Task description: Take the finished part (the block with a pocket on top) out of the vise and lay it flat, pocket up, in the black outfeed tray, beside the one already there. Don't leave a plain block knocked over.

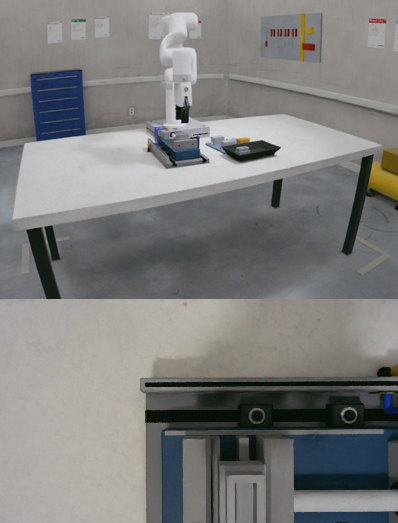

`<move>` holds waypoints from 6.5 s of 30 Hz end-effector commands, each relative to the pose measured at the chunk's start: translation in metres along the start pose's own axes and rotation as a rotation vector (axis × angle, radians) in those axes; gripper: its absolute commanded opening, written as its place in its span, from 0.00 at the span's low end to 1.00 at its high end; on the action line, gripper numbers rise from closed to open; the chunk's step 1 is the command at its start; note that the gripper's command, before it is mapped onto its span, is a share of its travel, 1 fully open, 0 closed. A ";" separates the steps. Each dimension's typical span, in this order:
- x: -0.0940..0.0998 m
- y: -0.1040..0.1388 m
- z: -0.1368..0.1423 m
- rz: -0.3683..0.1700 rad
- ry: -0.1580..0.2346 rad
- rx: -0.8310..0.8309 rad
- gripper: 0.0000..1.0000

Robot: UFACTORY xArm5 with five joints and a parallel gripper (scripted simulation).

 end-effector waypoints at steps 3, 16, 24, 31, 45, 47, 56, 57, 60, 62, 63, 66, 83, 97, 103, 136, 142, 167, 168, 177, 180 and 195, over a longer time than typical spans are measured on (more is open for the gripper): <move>-0.008 0.000 -0.002 0.001 -0.005 0.000 0.69; -0.029 -0.001 -0.002 0.001 -0.005 0.000 0.69; -0.040 -0.001 -0.002 0.001 -0.005 0.000 0.69; -0.045 -0.001 -0.002 0.001 -0.005 0.000 0.69; -0.046 -0.001 -0.002 0.001 -0.005 0.000 0.69; -0.046 -0.001 -0.002 0.001 -0.005 0.000 0.69; -0.046 -0.001 -0.002 0.001 -0.005 0.000 0.69; -0.046 -0.001 -0.002 0.001 -0.005 0.000 0.69; -0.046 -0.001 -0.002 0.001 -0.005 0.000 0.69; -0.046 -0.001 -0.002 0.001 -0.005 0.000 0.69; -0.046 -0.001 -0.002 0.001 -0.005 0.000 0.69; -0.046 -0.001 -0.002 0.001 -0.005 0.000 0.69; -0.046 -0.001 -0.002 0.001 -0.005 0.000 0.69; -0.046 -0.001 -0.002 0.001 -0.005 0.000 0.69; -0.046 -0.001 -0.002 0.001 -0.005 0.000 0.69; -0.046 -0.001 -0.002 0.001 -0.005 0.000 0.69; -0.047 -0.001 -0.002 0.001 -0.005 0.000 0.69; -0.052 -0.001 -0.002 0.001 -0.005 0.000 0.69; -0.052 -0.001 -0.002 0.001 -0.005 0.000 0.69; -0.056 -0.001 -0.002 0.001 -0.005 0.000 0.69; -0.057 -0.001 -0.002 0.001 -0.005 0.000 0.69; -0.060 -0.001 -0.002 0.001 -0.005 0.000 0.69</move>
Point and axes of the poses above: the point where the finger pads meet when closed, its own x axis back along the fingers, its own z axis across the jaws, y = z × x, the point moved 3 cm from there along x, back along the fingers
